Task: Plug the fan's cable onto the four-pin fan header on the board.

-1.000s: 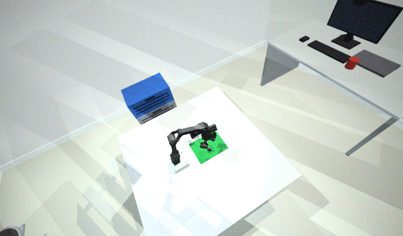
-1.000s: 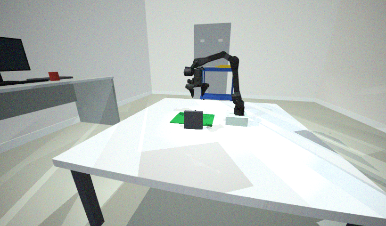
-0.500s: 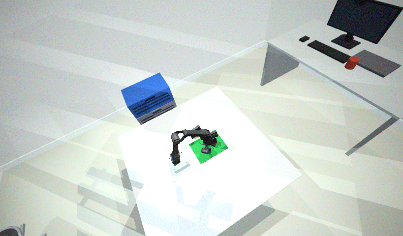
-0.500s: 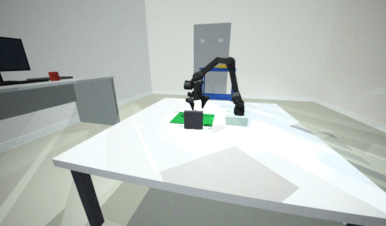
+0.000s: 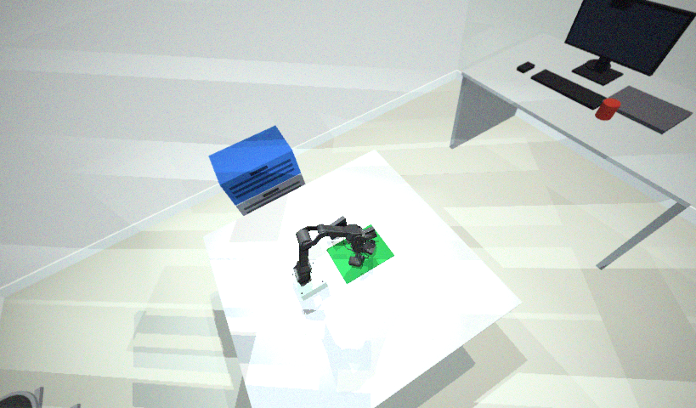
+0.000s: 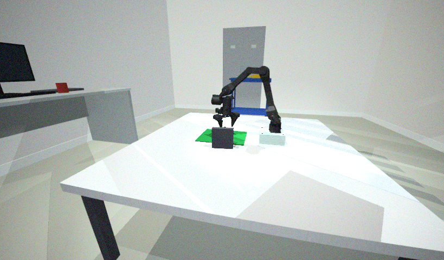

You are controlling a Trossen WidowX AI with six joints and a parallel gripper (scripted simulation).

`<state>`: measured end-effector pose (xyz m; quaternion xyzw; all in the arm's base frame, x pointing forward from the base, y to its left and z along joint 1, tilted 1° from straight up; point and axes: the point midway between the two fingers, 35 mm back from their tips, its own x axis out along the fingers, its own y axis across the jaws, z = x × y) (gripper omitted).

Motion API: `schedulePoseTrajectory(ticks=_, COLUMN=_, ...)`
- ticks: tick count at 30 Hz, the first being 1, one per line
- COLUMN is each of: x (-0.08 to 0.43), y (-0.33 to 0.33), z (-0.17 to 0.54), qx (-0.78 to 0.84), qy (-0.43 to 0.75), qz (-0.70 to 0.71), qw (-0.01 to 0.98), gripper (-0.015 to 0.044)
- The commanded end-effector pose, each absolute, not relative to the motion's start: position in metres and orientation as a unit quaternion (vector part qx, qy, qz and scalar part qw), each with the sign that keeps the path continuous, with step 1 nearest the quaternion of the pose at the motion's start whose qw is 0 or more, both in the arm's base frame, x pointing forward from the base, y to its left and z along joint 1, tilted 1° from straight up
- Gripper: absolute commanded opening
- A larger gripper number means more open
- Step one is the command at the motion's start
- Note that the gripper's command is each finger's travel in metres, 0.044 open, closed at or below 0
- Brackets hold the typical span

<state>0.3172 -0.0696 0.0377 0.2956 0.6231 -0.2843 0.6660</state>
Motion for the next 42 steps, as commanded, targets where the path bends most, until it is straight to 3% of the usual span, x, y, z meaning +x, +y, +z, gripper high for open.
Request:
schedulePoseTrajectory(ticks=1, x=0.316, y=-0.07, z=0.029, qx=0.295, qy=0.624, qz=-0.287, qw=0.664, gripper=0.044)
schedulePoseTrajectory(ticks=21, x=0.317, y=-0.07, z=0.003, qx=0.295, qy=0.624, qz=-0.287, qw=0.664, gripper=0.044)
schedulePoseTrajectory(ticks=22, x=0.318, y=-0.07, z=0.005, qx=0.295, qy=0.624, qz=-0.285, qw=0.665, gripper=0.0414)
schedulePoseTrajectory(ticks=42, x=0.318, y=-0.07, z=0.005, qx=0.295, qy=0.624, qz=-0.285, qw=0.665, gripper=0.028)
